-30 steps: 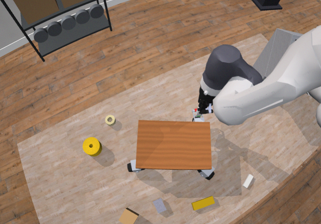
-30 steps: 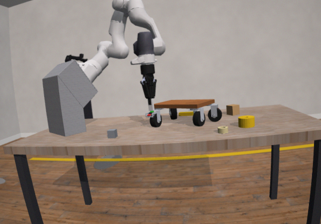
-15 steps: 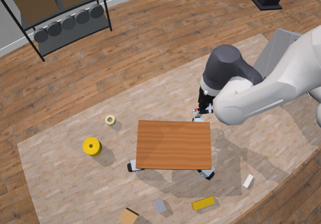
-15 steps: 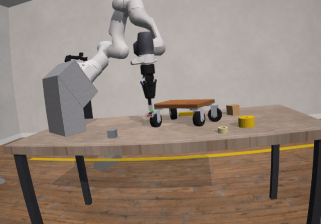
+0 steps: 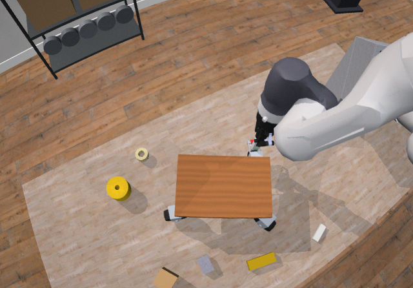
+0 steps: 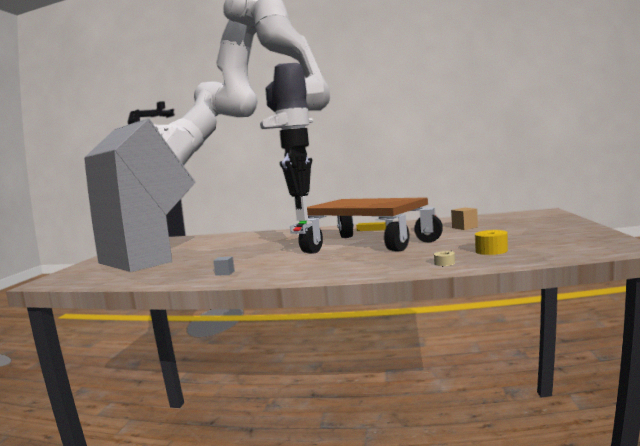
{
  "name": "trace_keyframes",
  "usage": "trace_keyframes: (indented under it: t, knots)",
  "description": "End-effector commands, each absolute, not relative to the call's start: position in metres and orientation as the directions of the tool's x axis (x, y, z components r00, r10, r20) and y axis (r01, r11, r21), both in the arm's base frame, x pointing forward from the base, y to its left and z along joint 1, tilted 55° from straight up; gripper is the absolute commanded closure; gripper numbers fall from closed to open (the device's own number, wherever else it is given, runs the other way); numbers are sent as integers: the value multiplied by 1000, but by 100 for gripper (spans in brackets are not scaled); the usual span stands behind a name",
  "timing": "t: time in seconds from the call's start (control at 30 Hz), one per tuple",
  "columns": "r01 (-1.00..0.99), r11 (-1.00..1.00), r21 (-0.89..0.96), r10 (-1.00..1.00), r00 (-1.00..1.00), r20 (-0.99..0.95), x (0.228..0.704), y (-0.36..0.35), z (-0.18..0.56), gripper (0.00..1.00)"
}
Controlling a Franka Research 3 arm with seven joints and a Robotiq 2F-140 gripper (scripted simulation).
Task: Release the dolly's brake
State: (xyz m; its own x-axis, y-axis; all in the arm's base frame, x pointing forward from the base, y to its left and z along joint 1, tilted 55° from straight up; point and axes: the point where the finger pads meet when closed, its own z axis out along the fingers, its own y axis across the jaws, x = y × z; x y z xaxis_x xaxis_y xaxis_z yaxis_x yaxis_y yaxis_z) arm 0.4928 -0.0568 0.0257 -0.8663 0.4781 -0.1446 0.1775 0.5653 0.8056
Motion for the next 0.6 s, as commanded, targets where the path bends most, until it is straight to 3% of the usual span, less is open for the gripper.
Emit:
trace_keyframes:
  t: [0.0,0.57]
  knots:
    - [174,568,804,476,-867,-148,493,-57,25,100]
    - [174,568,804,476,-867,-148,496,-53,21,100]
